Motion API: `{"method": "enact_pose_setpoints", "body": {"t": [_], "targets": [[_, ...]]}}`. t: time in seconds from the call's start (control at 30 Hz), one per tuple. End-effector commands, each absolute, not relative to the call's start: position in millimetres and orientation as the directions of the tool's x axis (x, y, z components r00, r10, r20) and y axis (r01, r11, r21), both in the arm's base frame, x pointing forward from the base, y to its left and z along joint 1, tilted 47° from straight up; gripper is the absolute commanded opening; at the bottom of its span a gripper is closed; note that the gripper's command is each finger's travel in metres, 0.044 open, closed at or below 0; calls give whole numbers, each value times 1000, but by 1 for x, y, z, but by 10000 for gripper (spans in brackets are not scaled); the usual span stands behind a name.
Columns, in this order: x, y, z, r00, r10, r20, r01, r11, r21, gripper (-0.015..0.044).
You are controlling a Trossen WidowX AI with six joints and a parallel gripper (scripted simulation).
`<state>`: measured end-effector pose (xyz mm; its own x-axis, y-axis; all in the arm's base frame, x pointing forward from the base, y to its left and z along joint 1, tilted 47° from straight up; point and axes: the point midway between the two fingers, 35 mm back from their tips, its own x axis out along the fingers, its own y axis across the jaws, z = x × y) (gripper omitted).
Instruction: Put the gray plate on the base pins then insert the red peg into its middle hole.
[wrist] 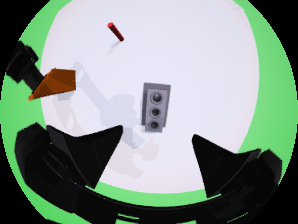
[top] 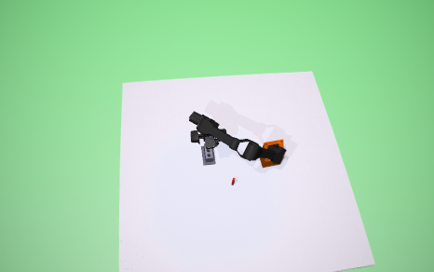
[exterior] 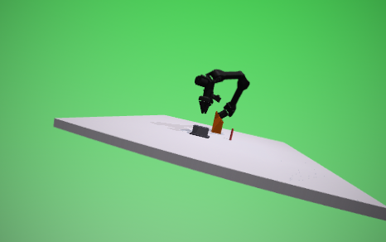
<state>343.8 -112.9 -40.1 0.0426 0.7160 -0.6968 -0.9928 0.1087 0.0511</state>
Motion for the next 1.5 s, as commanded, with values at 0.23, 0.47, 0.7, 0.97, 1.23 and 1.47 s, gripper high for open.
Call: {"method": "enact_pose_setpoints", "body": {"t": [0.23,0.47,0.7,0.97,1.23,1.47], "targets": [[329,-70,18,32,713,-700,-620,564,546,440],[307,-36,52,31,714,-699,-58,700,712,440],[290,-15,70,30,716,-697,278,664,694,440],[270,6,86,29,719,-695,606,540,584,440],[249,26,98,27,722,-691,852,345,393,440],[243,31,100,26,723,-690,931,233,280,440]]}}
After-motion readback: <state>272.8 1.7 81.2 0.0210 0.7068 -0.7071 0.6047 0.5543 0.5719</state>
